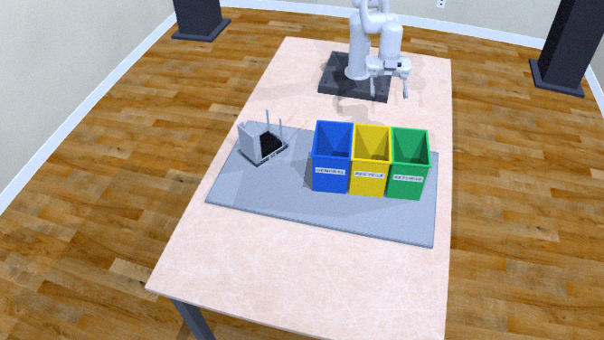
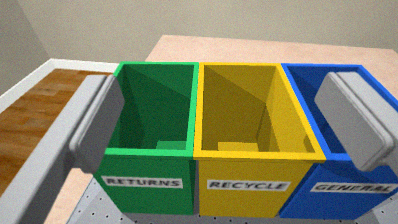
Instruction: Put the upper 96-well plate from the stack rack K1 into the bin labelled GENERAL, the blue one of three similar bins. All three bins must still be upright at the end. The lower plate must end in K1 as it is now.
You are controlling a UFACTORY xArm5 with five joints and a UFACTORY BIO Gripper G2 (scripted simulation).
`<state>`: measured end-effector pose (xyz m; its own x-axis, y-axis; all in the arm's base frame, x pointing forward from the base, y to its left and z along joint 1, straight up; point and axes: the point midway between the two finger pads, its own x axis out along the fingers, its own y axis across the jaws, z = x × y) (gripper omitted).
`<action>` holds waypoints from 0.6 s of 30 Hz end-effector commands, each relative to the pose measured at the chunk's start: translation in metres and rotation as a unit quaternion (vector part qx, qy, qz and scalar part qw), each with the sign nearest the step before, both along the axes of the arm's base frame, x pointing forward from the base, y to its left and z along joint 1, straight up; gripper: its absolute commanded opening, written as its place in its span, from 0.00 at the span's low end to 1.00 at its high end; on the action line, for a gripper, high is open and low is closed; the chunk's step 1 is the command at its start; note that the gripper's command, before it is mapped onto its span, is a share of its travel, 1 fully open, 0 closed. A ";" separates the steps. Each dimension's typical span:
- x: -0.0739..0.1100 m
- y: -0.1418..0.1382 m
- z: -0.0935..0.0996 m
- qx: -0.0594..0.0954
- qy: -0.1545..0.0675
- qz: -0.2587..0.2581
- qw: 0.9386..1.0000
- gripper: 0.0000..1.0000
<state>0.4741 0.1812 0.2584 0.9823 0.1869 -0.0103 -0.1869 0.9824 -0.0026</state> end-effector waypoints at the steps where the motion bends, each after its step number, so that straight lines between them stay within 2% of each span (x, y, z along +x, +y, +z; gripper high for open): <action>1: 0.011 -0.018 0.001 0.001 -0.001 -0.003 1.000 0.37; 18: 0.036 -0.080 0.001 0.002 -0.003 -0.040 0.999 0.37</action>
